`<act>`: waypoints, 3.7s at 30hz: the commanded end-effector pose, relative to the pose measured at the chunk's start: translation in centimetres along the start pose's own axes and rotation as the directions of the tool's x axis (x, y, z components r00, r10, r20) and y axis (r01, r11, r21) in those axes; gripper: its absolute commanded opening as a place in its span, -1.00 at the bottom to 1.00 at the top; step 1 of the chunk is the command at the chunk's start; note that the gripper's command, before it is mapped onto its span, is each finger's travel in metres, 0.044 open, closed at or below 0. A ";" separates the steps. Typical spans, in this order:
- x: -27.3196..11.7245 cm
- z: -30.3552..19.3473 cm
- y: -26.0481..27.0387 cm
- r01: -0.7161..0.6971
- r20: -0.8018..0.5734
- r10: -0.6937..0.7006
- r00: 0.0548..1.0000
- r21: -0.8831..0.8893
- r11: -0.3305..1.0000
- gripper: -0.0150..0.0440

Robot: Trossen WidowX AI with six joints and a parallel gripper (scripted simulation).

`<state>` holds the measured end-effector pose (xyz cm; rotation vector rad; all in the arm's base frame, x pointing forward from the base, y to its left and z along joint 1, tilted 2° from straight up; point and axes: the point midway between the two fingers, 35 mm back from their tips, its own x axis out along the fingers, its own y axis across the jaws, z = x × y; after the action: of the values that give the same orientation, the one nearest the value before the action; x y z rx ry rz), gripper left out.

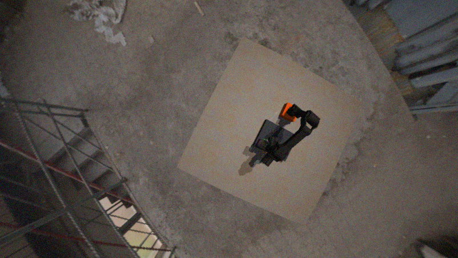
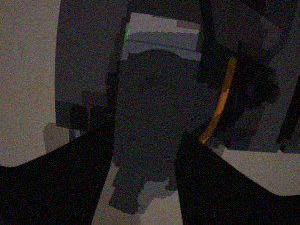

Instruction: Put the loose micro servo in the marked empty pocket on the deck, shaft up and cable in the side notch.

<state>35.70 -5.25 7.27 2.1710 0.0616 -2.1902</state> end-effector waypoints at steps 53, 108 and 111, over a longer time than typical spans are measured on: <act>4.4 0.0 0.0 -0.001 -0.004 0.001 1.000 0.004 1.000 -0.49; -8.2 10.8 -0.1 -0.001 0.000 0.001 1.000 0.007 1.000 1.00; -9.9 10.9 -0.1 -0.001 -0.002 0.001 1.000 0.008 1.000 1.00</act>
<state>24.76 -5.76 15.10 2.1583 0.0588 -2.2126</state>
